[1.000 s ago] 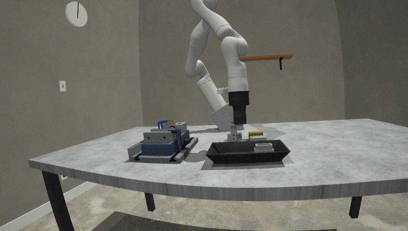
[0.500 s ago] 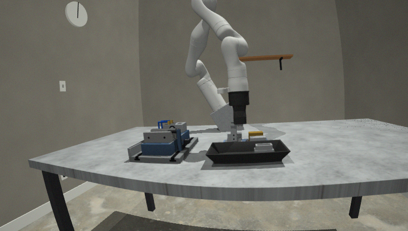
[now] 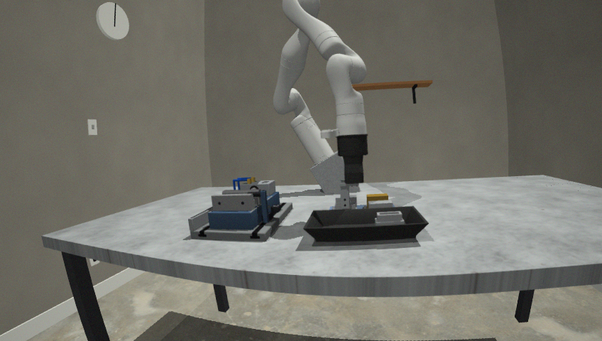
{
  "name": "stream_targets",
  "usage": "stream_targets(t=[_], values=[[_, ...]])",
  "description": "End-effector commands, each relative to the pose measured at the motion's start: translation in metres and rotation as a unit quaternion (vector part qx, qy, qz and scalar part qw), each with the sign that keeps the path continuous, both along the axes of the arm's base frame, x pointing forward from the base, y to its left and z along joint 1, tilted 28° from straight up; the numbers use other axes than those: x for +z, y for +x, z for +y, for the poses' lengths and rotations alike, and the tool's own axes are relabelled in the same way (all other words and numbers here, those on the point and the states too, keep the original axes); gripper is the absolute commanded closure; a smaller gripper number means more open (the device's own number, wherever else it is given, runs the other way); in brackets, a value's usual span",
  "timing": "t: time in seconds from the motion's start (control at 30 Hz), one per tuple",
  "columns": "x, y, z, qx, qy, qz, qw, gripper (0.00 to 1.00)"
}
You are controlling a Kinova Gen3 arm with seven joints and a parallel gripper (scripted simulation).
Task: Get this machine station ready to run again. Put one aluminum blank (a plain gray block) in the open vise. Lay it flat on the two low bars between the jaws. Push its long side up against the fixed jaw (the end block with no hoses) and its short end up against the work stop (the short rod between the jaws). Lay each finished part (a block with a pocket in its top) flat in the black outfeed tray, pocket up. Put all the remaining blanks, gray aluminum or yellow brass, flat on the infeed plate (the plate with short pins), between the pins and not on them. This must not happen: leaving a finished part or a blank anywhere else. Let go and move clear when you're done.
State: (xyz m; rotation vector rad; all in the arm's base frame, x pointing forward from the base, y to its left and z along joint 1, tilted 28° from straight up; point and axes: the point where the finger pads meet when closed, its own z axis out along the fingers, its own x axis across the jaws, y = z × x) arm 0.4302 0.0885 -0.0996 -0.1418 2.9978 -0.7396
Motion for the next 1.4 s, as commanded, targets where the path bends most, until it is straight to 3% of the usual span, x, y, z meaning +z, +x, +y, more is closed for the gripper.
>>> stream_targets(t=[0.0, 0.4, 0.7, 1.13, 1.37], values=[[0.001, 0.000, 0.001, 0.000, 0.001, -0.001, 1.000, 1.00], [0.011, 0.000, 0.007, 0.000, 0.001, -0.001, 1.000, 1.00], [0.035, -0.002, 0.019, 0.000, 0.001, -0.001, 1.000, 1.00], [0.087, -0.007, 0.046, 0.000, 0.001, -0.001, 1.000, 1.00], [0.099, -0.008, 0.052, 0.000, 0.001, -0.001, 1.000, 1.00]])
